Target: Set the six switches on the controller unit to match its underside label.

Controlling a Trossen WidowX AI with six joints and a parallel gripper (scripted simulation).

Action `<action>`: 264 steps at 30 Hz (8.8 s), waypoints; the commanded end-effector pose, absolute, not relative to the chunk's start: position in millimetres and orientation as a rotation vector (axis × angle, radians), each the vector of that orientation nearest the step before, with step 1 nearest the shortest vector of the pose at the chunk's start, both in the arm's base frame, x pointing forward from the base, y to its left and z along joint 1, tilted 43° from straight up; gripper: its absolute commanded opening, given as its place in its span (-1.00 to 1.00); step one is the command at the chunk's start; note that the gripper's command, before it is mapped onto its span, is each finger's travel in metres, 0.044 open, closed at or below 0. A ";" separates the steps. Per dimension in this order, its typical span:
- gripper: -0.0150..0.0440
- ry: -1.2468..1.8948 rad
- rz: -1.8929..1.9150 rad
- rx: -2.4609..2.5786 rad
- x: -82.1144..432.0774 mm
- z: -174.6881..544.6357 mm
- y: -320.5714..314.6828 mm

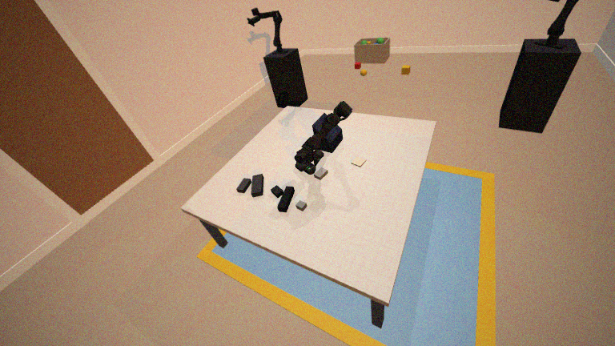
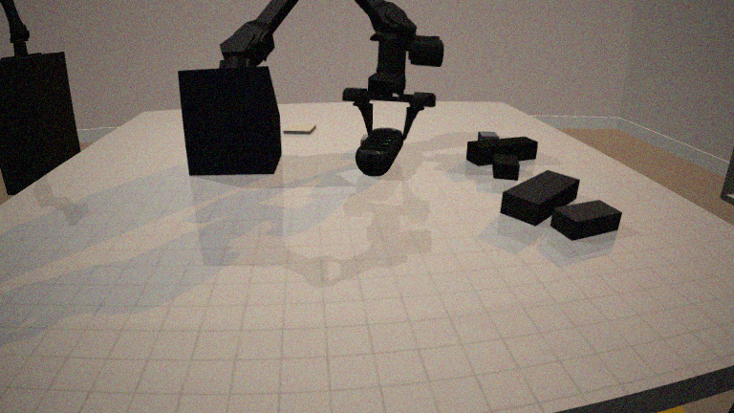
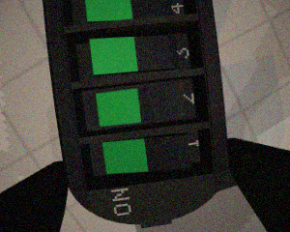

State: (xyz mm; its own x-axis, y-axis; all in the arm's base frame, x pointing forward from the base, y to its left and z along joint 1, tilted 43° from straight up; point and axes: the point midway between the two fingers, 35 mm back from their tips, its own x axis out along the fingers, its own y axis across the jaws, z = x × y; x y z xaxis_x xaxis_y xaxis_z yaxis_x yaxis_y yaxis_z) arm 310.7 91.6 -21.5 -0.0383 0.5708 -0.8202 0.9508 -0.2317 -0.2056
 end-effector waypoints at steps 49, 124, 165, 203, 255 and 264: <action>0.64 1.646 -1.109 1.912 303.0 -11.8 46.7; 0.65 1.704 -1.016 2.011 289.9 -17.1 -2.0; 0.65 1.737 -0.958 2.068 277.9 -27.0 -31.7; 0.65 1.773 -0.889 2.132 267.5 -42.3 -59.4; 0.65 1.751 -0.929 2.096 254.3 -66.7 -90.8; 0.65 1.740 -0.949 2.078 252.2 -71.3 -95.5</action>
State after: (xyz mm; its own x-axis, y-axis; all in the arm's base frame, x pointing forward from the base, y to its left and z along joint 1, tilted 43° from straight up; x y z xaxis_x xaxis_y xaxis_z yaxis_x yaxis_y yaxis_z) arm 253.2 -94.4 -66.3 0.0750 0.7799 -0.6214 0.9465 -0.2518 -0.2018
